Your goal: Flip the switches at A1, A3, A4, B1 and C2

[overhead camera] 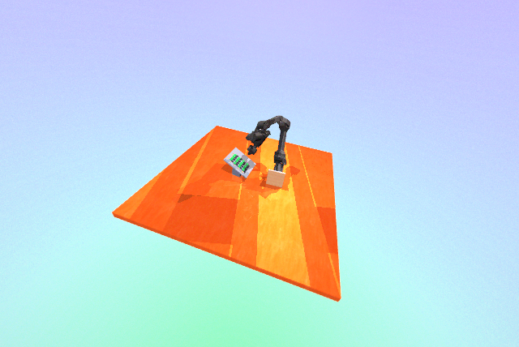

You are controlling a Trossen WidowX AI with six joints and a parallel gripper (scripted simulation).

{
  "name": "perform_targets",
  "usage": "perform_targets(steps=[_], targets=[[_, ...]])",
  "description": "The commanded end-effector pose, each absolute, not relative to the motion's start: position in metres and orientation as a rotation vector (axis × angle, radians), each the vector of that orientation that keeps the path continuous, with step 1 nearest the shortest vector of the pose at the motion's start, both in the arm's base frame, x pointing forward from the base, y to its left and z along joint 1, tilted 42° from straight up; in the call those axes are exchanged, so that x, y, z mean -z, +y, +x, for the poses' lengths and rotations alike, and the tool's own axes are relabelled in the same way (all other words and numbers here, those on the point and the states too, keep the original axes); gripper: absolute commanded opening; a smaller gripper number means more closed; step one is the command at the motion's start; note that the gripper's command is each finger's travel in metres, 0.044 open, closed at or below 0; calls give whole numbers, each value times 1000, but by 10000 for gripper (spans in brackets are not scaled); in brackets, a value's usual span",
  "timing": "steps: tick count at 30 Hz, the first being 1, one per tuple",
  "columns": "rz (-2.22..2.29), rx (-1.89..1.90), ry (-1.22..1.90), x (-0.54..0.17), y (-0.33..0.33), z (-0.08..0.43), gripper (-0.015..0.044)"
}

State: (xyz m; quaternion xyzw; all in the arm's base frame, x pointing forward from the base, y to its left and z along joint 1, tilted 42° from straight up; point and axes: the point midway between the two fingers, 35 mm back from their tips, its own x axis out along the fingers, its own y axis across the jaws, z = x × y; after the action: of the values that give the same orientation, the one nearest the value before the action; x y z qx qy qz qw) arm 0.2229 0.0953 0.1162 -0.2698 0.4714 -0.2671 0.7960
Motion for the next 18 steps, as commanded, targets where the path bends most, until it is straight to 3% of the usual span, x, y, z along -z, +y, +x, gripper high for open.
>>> perform_targets(steps=[1,9,15,18], targets=[[-578,573,1013,-115,95,225,374],[-531,571,990,-77,73,331,164],[-530,573,989,-76,72,333,6],[-528,576,997,-69,65,339,0]])
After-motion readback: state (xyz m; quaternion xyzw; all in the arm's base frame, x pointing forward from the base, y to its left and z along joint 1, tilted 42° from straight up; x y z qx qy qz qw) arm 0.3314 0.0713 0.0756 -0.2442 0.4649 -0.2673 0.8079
